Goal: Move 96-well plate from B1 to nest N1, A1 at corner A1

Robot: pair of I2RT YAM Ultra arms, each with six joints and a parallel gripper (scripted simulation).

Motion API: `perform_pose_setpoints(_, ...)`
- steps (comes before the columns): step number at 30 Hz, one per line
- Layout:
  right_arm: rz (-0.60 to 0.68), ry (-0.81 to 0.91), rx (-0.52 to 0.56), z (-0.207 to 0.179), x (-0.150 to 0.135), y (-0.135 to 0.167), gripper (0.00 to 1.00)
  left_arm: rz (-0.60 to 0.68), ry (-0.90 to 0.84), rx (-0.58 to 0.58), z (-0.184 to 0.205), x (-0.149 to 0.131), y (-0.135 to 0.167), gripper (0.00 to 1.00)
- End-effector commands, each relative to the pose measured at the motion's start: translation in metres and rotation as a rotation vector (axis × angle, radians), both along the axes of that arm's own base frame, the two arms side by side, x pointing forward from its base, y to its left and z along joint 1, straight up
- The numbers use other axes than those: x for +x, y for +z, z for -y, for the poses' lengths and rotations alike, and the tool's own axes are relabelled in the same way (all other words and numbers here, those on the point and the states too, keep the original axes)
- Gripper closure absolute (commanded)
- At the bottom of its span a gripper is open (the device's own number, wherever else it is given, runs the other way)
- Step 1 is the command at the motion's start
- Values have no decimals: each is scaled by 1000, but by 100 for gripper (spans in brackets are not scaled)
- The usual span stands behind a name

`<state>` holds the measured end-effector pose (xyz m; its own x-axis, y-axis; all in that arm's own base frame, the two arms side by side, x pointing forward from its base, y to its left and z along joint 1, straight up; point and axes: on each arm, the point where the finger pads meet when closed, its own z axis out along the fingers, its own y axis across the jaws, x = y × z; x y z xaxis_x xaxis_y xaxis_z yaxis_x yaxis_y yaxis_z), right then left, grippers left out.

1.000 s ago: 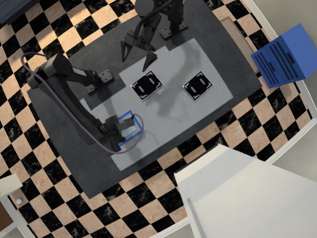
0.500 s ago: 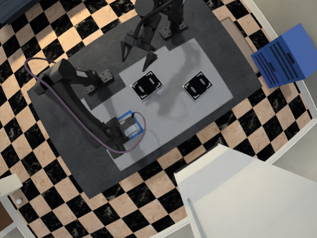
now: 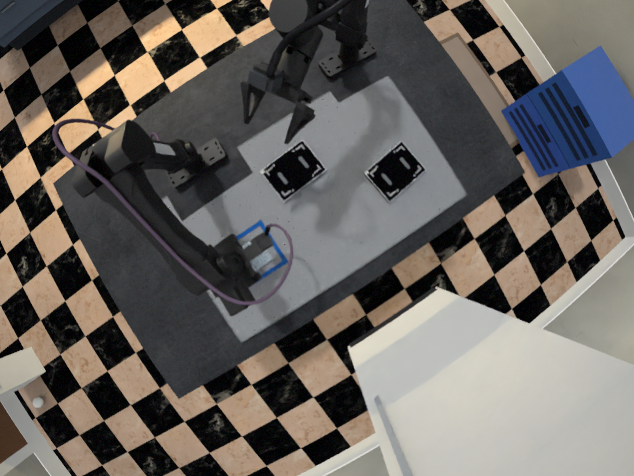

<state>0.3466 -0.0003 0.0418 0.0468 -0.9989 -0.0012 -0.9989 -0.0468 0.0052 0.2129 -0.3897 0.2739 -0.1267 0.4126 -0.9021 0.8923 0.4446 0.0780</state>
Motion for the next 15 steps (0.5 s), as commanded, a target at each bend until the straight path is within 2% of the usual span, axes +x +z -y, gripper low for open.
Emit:
perform_pose_setpoints(1, 11, 16, -1, -3, 2, -7, 0, 9, -3, 4, -7, -6, 3, 0)
perform_pose_setpoints(15, 11, 16, -1, -3, 2, -24, 0, 9, -3, 4, -7, -6, 3, 0)
